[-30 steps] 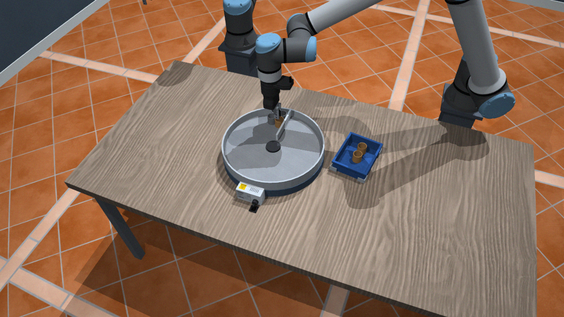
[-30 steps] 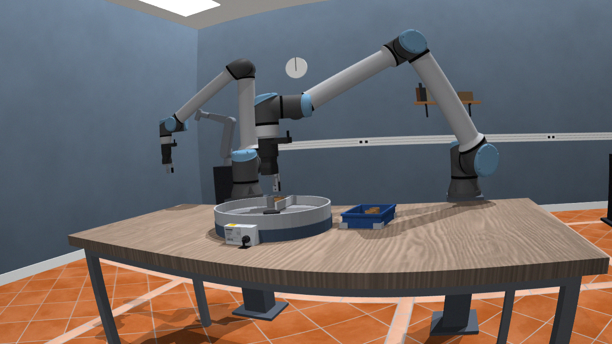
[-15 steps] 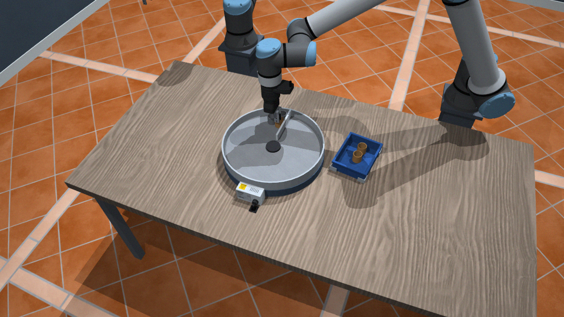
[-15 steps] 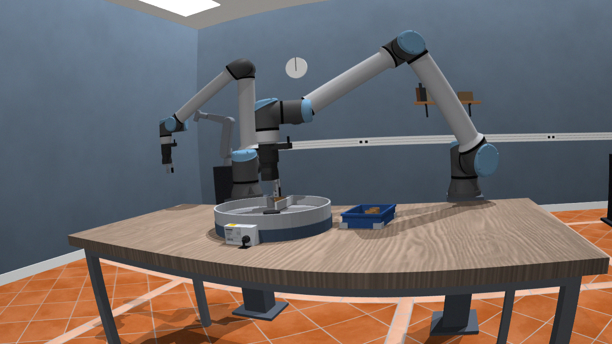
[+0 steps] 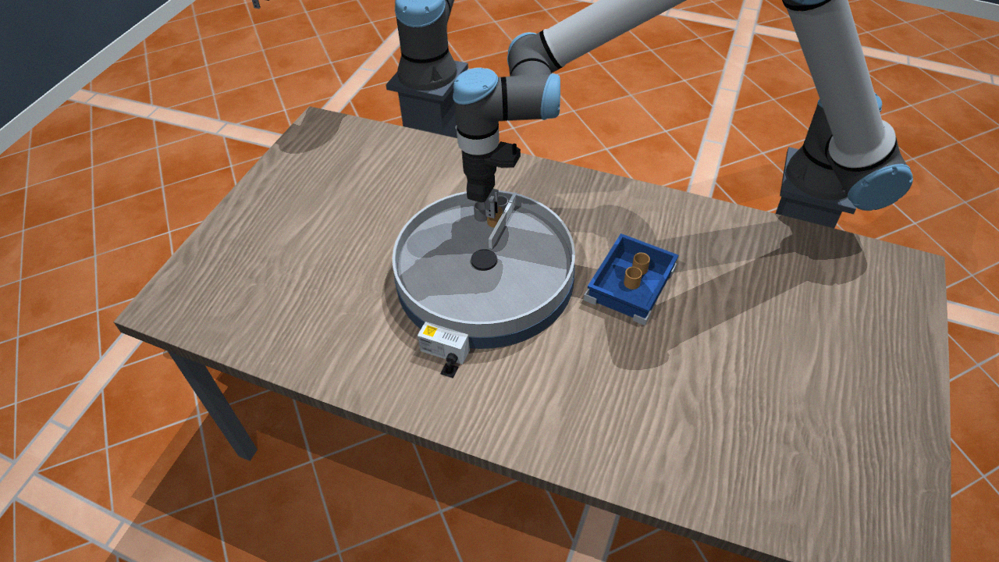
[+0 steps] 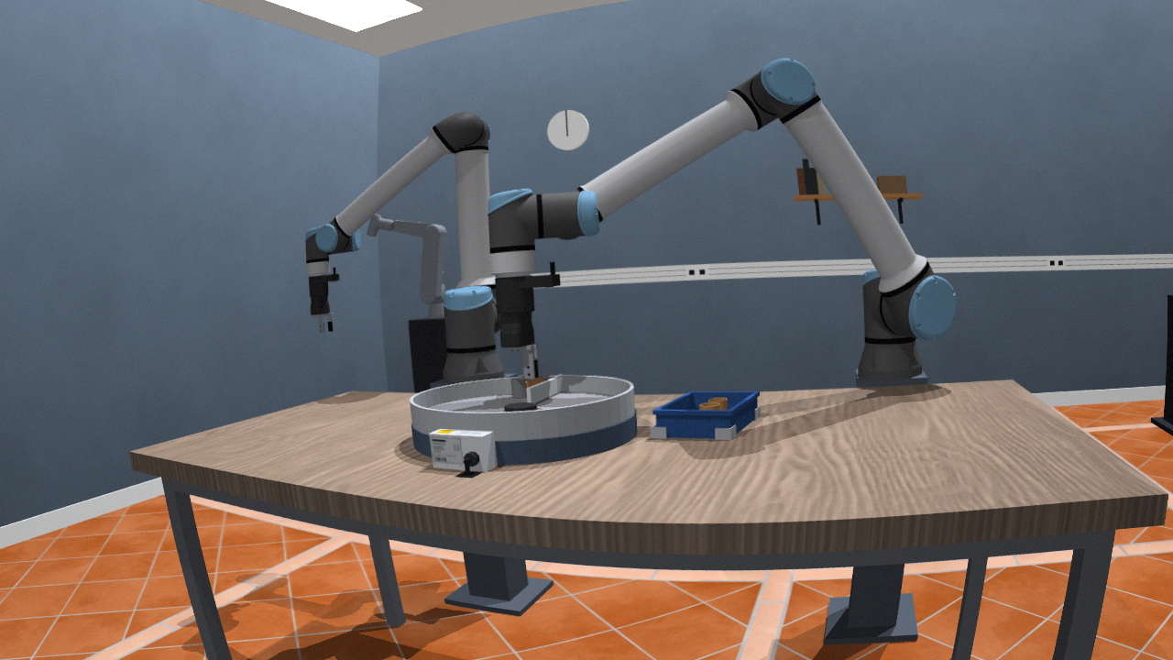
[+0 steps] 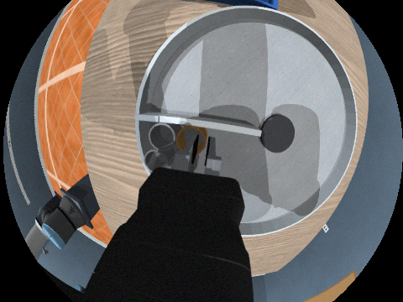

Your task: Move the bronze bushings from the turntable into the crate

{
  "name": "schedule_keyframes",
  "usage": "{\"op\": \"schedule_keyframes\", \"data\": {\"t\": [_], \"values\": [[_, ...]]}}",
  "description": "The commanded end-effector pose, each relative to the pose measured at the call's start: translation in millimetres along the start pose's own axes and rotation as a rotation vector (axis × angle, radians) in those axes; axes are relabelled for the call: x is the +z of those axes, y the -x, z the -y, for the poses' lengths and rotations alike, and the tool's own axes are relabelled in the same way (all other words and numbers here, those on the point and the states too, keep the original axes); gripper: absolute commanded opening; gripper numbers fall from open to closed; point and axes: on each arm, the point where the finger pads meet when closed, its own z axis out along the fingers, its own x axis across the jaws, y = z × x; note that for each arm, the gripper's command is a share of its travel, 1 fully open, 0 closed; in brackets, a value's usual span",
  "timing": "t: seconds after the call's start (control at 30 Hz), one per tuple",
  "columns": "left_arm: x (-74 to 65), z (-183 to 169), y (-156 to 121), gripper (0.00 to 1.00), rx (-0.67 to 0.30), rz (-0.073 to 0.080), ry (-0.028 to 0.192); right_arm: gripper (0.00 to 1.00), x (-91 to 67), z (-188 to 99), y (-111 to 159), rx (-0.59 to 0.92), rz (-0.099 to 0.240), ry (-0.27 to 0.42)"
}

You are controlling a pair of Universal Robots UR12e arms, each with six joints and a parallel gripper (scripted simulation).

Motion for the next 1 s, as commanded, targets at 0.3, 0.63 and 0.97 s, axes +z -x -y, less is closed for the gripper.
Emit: {"op": "schedule_keyframes", "data": {"t": [0.3,0.63,0.97], "values": [[-1.7,-1,0,0.36,0.000,-0.001,0.002,1.00,-0.9,-1,0,0.000,0.000,0.002],[1.6,-1,0,0.36,0.000,-0.001,0.002,1.00,-0.9,-1,0,0.000,0.000,0.002],[14.7,-1,0,0.36,0.000,-0.001,0.002,1.00,-0.9,-1,0,0.000,0.000,0.002]]}}
